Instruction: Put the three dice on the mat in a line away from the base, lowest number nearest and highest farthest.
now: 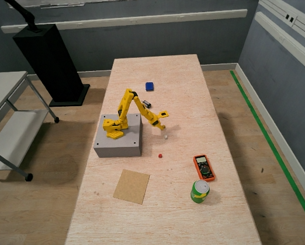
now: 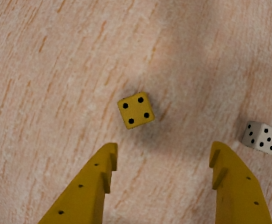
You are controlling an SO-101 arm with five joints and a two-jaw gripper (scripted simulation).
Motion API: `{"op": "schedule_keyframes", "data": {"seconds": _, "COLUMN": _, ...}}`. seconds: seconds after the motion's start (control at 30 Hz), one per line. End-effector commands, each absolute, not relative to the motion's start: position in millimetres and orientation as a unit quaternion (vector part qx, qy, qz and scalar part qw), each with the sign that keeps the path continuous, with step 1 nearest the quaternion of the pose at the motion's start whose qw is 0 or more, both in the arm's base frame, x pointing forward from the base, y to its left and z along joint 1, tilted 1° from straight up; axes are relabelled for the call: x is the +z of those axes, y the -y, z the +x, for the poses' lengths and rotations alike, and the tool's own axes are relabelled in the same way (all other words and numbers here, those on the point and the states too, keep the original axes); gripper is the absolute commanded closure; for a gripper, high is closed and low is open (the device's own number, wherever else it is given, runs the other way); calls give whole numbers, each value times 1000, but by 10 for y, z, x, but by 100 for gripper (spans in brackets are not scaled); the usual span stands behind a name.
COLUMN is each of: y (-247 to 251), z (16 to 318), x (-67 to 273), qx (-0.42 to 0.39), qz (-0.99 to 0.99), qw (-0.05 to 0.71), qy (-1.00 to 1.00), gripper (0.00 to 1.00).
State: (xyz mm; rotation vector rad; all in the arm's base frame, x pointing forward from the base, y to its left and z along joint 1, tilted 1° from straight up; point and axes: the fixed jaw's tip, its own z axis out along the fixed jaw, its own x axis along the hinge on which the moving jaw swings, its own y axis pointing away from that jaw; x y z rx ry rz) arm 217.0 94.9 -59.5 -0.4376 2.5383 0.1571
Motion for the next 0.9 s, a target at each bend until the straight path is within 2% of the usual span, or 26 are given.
{"op": "schedule_keyframes", "data": {"seconds": 0.0, "y": -965, "z": 2147, "x": -627, "qx": 57, "qz": -173, "qw": 269, "qy": -946, "gripper": 75}}
{"op": "schedule_keyframes", "data": {"seconds": 0.37, "y": -1006, "z": 2246, "x": -499, "qx": 63, "qz": -171, "qw": 298, "qy": -937, "gripper": 75}}
{"op": "schedule_keyframes", "data": {"seconds": 0.6, "y": -1112, "z": 2504, "x": -64, "qx": 82, "qz": -165, "qw": 384, "qy": -905, "gripper": 75}}
{"op": "schedule_keyframes", "data": {"seconds": 0.67, "y": -1112, "z": 2504, "x": -64, "qx": 82, "qz": -165, "qw": 384, "qy": -905, "gripper": 75}}
{"op": "schedule_keyframes", "data": {"seconds": 0.87, "y": -1179, "z": 2666, "x": 362, "qx": 97, "qz": -159, "qw": 459, "qy": -869, "gripper": 75}}
